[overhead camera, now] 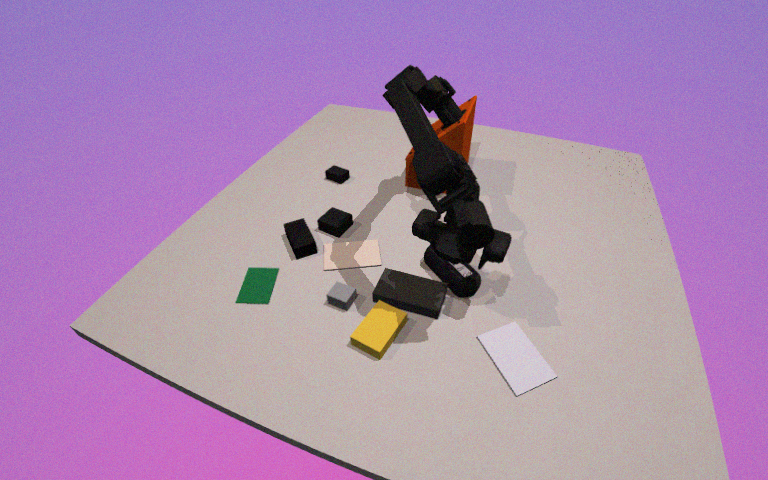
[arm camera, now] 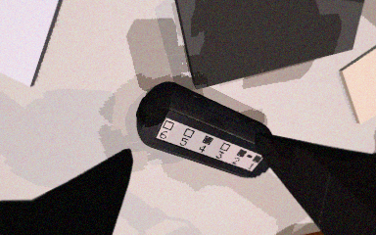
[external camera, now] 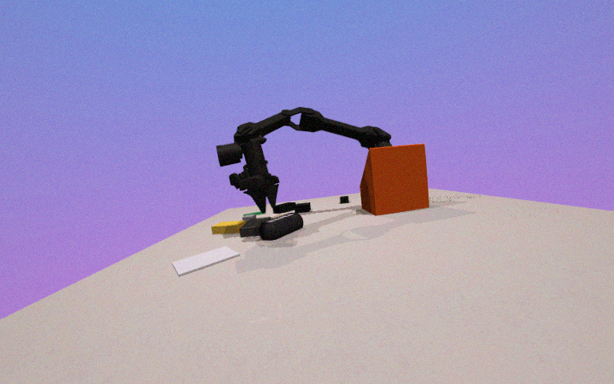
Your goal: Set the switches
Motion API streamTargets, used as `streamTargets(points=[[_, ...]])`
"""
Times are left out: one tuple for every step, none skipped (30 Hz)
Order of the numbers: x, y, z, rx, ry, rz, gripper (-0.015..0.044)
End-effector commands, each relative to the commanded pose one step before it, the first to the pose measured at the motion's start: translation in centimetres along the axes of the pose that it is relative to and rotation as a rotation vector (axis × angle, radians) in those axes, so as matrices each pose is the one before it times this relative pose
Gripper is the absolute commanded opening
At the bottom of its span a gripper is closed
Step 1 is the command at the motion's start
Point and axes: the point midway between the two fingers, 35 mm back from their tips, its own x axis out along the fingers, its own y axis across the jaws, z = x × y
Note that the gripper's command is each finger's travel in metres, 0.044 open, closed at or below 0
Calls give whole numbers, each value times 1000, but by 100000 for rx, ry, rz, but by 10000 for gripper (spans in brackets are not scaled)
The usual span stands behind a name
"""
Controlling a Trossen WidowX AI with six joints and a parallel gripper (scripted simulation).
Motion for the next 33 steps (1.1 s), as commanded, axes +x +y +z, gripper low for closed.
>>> streamTargets(points=[[-418,1443,-196,83444,-8027,1741,440],[10,41,-69,6994,-323,288,440],[10,35,-71,7025,-301,309,440],[9,30,-74,7057,-279,331,440],[9,24,-76,7034,-256,351,440],[9,18,-77,6987,-229,367,440],[8,12,-78,6978,-201,379,440],[8,6,-78,6981,-174,392,440],[7,0,-78,7026,-145,403,440],[9,-7,-104,7040,-148,548,440],[6,-11,-77,7011,-82,419,440],[6,-17,-74,6994,-54,417,440],[6,-22,-71,6984,-26,415,440],[5,-27,-68,6999,2,413,440],[5,-32,-65,7060,30,409,440],[4,-37,-63,7050,59,409,440],[4,-39,-56,7035,83,381,440],[3,-39,-47,7032,98,336,440],[2,-29,-30,4998,81,226,440],[1,-11,-10,1479,32,80,440],[0,-4,-3,499,11,27,440],[0,0,0,0,0,0,440],[0,0,0,0,0,0,440],[0,0,0,0,0,0,440],[0,0,0,0,0,0,440],[0,0,0,0,0,0,440],[0,0,0,0,0,0,440],[0,0,0,0,0,0,440],[0,0,0,0,0,0,440],[0,0,0,0,0,0,440],[0,0,0,0,0,0,440],[0,0,0,0,0,0,440],[0,0,0,0,0,0,440]])
